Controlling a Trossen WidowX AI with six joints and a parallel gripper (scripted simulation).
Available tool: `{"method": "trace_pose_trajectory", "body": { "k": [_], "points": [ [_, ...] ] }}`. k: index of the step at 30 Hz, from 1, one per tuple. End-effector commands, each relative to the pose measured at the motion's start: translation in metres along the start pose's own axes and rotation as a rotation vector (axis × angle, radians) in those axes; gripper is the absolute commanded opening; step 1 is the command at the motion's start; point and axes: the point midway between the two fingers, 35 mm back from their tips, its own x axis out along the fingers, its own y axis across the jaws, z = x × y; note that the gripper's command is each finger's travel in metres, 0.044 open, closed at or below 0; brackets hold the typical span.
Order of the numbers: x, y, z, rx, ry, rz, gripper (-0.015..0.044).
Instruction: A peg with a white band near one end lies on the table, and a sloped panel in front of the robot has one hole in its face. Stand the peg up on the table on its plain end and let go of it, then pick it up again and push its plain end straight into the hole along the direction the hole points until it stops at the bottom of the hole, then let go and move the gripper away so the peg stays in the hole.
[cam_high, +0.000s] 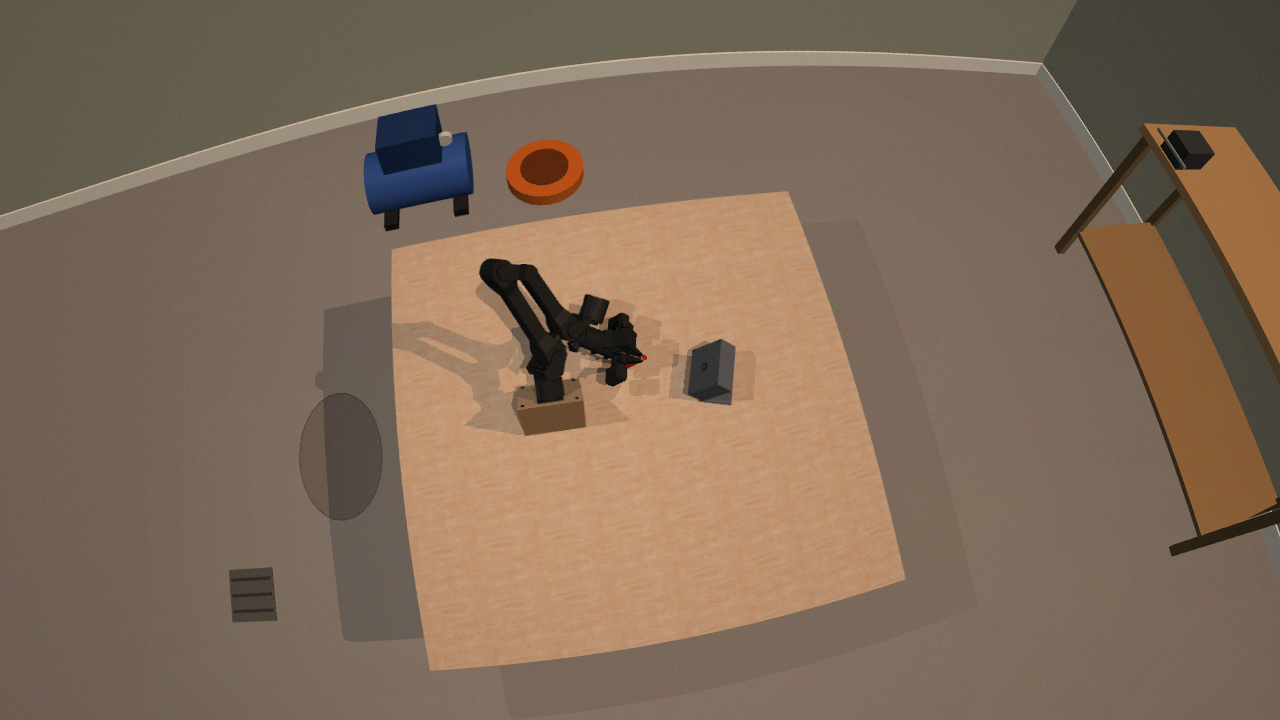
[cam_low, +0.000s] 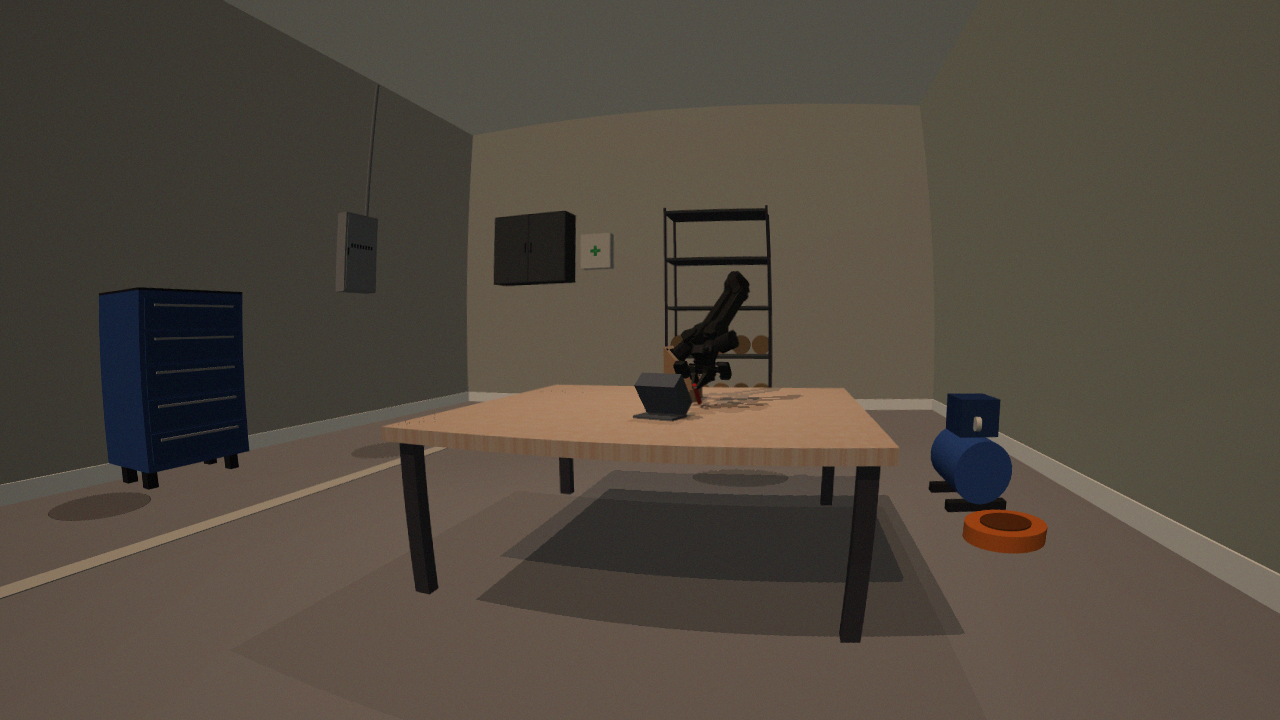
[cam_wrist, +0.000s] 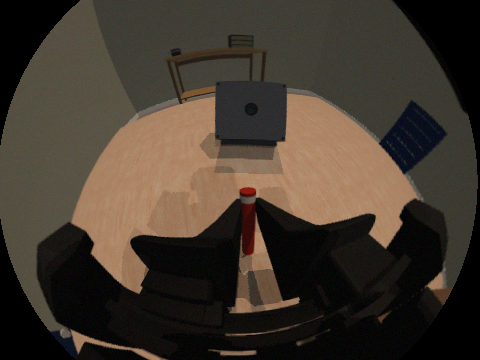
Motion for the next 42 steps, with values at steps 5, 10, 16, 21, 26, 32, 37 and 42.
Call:
{"method": "trace_pose_trajectory", "body": {
  "k": [5,10,16,21,26,32,37,42],
  "points": [
    [-0.006,0.0,0.0,0.005,-0.08,0.004,0.0051],
    [-0.009,0.0,-0.001,0.006,-0.123,0.003,0.0051],
    [-0.012,0.0,-0.001,0.005,-0.149,0.004,0.0051],
    [-0.015,0.0,-0.001,0.005,-0.15,0.003,0.0051],
    [-0.018,0.0,0.0,0.006,-0.15,0.003,0.0051],
    [-0.02,0.0,-0.001,0.012,-0.175,-0.004,0.0051],
    [-0.025,0.001,-0.003,0.027,-0.244,-0.014,0.0051],
    [-0.026,0.001,-0.004,0.03,-0.259,-0.016,0.0051]
  ]
}}
